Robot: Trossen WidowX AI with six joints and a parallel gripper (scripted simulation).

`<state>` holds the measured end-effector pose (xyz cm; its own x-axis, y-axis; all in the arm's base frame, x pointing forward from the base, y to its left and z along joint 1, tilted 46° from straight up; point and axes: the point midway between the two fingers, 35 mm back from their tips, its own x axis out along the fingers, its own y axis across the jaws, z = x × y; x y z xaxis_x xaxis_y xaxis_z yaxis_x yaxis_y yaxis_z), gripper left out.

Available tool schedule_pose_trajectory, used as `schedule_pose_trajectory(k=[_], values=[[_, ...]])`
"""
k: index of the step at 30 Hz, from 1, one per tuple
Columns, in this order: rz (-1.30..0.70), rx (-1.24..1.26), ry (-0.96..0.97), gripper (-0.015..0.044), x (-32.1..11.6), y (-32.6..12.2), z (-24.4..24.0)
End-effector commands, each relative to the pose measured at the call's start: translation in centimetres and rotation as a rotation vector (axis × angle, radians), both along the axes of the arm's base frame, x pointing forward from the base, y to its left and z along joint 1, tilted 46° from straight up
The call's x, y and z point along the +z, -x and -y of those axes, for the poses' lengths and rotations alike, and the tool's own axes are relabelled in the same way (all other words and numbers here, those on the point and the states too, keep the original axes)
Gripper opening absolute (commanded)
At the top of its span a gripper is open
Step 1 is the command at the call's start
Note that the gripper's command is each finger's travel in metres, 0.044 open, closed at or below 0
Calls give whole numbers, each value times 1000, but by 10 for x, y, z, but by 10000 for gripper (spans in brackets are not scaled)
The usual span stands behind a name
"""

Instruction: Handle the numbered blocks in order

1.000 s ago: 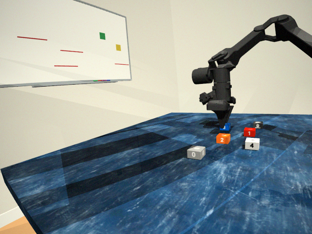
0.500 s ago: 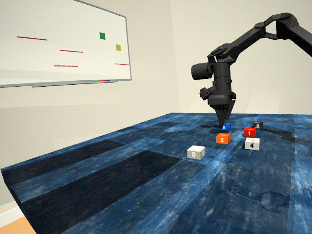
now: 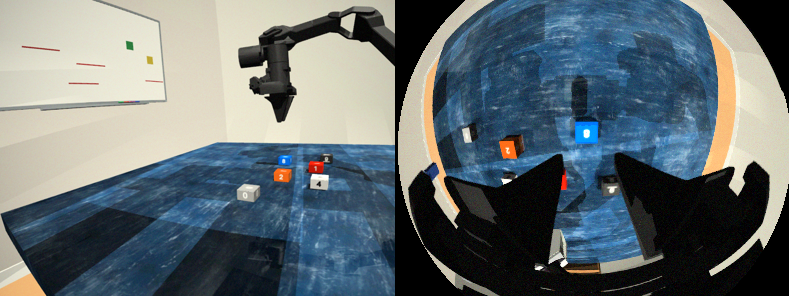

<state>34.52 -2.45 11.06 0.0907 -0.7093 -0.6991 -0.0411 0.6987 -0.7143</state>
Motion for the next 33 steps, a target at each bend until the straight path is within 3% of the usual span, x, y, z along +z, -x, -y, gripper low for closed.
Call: schedule_pose_trajectory(k=[1,9,19,25,33], values=[[1,-9,-2,120,7,2,-5],[1,-9,-2,120,8,3,-4],[-5,-9,1,120,38,98,36],[-5,-9,1,120,38,104,38],[-4,-9,5,330,-17,98,96]])
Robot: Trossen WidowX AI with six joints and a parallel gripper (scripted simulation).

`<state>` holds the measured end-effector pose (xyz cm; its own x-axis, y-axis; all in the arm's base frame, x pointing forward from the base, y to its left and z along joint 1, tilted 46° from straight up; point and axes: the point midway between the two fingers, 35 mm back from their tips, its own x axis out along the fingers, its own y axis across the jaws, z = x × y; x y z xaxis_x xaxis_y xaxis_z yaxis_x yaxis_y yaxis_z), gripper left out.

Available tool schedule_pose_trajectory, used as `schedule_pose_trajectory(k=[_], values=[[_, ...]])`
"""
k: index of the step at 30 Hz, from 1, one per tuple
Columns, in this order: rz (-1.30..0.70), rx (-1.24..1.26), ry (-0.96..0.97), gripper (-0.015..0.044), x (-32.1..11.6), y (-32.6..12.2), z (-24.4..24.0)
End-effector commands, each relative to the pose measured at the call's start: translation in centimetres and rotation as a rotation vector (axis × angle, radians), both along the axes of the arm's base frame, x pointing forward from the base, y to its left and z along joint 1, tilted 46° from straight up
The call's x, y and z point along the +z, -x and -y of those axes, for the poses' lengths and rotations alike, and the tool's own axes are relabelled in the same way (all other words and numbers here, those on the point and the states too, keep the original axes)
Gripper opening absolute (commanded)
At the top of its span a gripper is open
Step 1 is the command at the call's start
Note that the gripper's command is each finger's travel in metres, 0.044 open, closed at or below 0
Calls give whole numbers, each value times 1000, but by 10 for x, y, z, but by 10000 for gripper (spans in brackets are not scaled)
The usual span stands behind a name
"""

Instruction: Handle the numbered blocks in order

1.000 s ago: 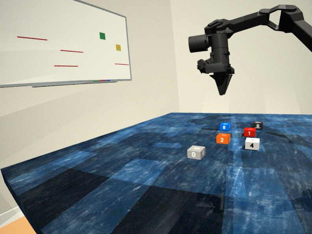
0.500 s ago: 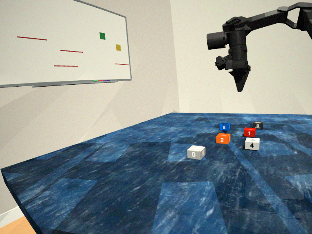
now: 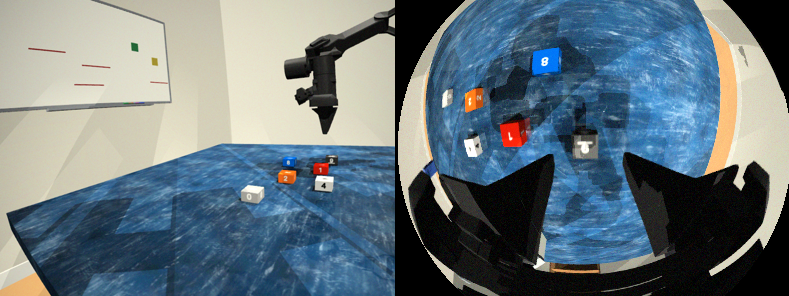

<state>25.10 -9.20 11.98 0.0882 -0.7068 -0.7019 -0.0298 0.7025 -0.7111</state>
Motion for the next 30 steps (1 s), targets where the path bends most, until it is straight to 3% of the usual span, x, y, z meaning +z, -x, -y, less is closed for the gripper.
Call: schedule_pose_trajectory(k=[1,3,30], values=[[-10,1,10,356,-26,4,29],[-10,1,10,400,-26,4,29],[-10,0,12,400,-51,1,54]])
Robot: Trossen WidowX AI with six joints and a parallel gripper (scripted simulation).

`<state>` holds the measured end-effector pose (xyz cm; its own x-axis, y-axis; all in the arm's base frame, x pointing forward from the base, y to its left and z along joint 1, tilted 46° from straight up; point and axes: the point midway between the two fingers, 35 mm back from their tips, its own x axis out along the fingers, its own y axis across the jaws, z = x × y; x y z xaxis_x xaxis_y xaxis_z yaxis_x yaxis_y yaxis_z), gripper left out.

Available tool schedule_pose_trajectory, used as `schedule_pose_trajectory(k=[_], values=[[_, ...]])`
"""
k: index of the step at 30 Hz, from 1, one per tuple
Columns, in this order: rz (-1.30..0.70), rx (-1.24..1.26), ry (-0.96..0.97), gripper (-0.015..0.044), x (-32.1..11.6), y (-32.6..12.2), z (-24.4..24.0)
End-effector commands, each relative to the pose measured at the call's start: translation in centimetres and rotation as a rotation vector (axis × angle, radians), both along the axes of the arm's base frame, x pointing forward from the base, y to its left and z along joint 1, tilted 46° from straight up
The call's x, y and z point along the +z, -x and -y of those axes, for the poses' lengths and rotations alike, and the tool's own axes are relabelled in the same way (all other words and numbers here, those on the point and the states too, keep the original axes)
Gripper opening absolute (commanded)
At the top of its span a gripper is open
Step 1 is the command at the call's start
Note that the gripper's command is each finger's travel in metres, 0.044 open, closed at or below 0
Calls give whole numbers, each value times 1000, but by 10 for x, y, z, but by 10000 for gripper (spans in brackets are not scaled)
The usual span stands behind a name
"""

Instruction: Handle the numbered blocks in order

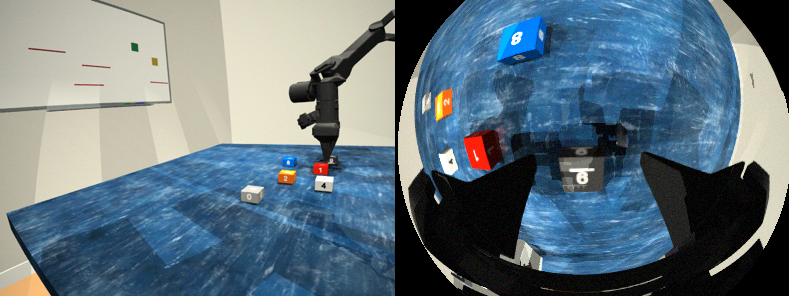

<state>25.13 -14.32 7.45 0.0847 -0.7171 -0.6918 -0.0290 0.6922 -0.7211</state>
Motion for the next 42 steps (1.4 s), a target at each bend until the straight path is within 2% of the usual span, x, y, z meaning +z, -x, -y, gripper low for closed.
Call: schedule_pose_trajectory(k=[1,2,13,42], values=[[-8,4,-3,400,-6,1,4],[-8,4,-3,400,-6,1,4],[-8,4,-3,120,-6,1,4],[-8,4,-3,120,-6,1,4]])
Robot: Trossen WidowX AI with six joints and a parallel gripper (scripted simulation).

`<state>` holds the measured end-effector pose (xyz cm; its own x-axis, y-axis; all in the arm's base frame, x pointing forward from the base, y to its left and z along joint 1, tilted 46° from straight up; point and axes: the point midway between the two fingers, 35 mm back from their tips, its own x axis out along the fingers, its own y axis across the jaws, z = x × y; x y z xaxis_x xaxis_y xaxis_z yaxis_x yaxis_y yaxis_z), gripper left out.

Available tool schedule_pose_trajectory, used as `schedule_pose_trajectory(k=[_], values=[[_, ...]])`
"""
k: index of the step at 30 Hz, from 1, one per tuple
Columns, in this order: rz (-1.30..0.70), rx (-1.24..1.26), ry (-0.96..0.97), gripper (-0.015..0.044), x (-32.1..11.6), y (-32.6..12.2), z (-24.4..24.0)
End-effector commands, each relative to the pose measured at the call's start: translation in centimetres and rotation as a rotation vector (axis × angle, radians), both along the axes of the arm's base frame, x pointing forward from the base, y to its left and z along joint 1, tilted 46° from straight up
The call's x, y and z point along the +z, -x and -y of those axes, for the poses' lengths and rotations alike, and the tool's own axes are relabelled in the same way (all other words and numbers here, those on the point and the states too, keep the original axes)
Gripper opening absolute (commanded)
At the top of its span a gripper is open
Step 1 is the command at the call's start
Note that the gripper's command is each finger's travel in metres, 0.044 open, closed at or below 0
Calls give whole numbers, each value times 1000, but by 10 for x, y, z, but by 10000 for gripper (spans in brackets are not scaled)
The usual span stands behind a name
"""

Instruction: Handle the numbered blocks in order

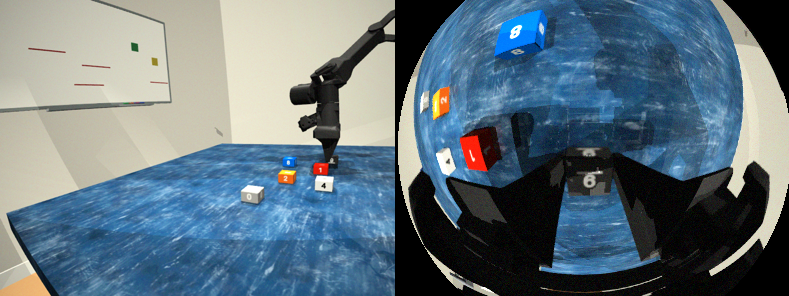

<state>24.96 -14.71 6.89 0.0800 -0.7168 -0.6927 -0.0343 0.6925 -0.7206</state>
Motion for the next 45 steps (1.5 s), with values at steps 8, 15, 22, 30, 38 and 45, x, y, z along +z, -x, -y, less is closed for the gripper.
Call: schedule_pose_trajectory(k=[8,15,22,30,38,45], values=[[-1,3,-2,120,-1,0,0],[-1,3,-2,251,-1,0,0],[-1,3,-2,400,-1,0,0],[-1,3,-4,400,24,2,-26],[5,29,-77,400,-4,-36,-85],[-13,35,-130,400,-58,-57,-189]])
